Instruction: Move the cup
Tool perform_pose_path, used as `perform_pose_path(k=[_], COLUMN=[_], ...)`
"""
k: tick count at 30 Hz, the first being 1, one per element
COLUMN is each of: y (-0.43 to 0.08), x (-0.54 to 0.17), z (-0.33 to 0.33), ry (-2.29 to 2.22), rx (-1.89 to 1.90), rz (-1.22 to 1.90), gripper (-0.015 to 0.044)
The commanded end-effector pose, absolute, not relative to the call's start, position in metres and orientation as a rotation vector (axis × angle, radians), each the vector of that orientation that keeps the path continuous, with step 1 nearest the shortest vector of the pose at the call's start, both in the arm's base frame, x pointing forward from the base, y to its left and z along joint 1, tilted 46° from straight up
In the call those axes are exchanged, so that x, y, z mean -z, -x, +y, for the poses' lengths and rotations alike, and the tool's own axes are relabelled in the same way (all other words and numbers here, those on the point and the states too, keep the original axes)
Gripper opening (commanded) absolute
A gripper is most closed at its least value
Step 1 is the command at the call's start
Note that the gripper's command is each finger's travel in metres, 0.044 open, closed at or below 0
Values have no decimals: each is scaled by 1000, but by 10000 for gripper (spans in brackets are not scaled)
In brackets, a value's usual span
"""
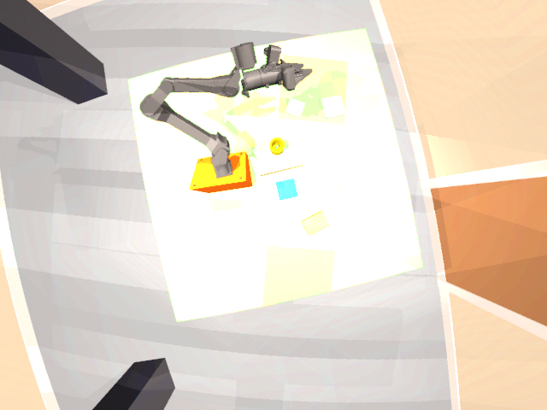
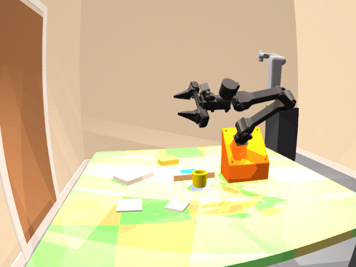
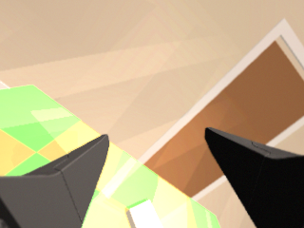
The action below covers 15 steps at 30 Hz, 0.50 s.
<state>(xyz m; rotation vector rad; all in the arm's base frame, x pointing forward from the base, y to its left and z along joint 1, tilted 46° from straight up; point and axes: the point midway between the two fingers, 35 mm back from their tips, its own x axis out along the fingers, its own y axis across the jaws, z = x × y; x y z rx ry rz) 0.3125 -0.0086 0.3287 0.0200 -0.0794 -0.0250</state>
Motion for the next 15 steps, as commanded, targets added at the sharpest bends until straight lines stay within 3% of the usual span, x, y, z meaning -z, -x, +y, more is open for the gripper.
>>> perform_pose_path(k=[1, 9, 15], y=[-314, -329, -278], x=[-324, -161, -61], z=[-8, 18, 45], ry=[-30, -478, -975], rx=[18, -115, -29], rz=[-61, 602, 1166], gripper=[374, 167, 167])
